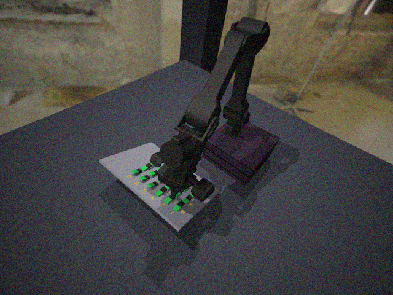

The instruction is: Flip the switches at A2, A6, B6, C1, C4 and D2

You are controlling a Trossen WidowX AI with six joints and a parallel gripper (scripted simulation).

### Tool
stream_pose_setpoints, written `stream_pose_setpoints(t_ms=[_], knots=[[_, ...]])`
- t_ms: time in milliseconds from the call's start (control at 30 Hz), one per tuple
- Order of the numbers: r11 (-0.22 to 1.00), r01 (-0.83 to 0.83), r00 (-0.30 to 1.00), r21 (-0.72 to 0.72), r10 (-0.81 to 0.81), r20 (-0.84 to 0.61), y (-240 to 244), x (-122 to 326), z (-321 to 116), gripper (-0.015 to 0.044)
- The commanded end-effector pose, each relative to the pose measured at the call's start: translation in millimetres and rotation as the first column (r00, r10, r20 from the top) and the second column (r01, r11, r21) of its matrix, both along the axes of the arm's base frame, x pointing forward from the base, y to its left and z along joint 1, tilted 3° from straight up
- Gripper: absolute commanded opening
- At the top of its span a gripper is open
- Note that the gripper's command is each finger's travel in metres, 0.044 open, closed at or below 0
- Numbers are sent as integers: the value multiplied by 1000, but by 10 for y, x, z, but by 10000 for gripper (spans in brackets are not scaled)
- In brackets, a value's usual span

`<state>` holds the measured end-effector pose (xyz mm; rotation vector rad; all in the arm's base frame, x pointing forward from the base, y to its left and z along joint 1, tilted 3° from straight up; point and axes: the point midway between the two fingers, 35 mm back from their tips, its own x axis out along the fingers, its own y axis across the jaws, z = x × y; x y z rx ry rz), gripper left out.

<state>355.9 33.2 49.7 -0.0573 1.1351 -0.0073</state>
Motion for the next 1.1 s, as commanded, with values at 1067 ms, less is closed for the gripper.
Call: stream_pose_setpoints(t_ms=[1067], knots=[[1000,-1,1000,-3,1,-25,-59,-199,578,0]])
